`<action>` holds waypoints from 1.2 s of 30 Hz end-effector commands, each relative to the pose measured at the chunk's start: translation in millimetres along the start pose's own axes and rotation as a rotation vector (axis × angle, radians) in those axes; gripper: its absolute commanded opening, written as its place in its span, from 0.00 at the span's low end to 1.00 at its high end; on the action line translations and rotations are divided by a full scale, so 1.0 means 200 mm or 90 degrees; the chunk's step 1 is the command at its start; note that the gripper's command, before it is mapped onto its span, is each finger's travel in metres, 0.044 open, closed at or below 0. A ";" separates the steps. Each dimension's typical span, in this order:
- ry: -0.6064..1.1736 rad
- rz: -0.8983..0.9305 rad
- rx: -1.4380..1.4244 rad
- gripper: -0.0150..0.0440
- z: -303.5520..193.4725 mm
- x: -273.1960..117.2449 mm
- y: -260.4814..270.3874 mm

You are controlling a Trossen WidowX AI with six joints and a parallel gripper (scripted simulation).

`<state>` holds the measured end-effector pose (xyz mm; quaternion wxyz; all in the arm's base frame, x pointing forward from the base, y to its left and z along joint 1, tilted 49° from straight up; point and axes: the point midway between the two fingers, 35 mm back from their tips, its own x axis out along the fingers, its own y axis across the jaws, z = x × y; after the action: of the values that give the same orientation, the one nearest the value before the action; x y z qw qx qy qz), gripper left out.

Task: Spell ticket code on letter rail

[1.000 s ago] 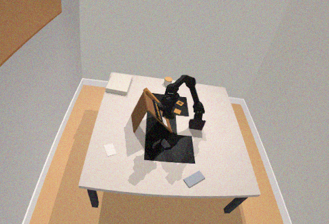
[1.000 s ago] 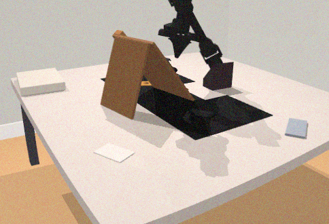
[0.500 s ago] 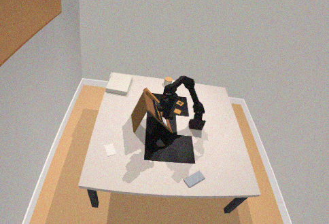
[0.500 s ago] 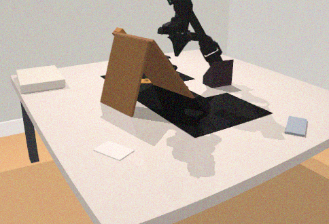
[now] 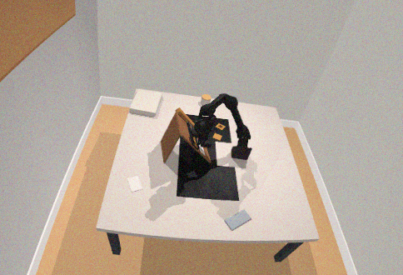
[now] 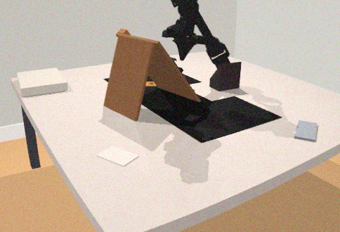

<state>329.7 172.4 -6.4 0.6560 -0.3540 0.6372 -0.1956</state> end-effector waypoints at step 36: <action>0.000 -0.003 -0.003 0.25 0.06 0.09 0.01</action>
<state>341.9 164.9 -17.2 0.6562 -0.3536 0.6373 -0.1956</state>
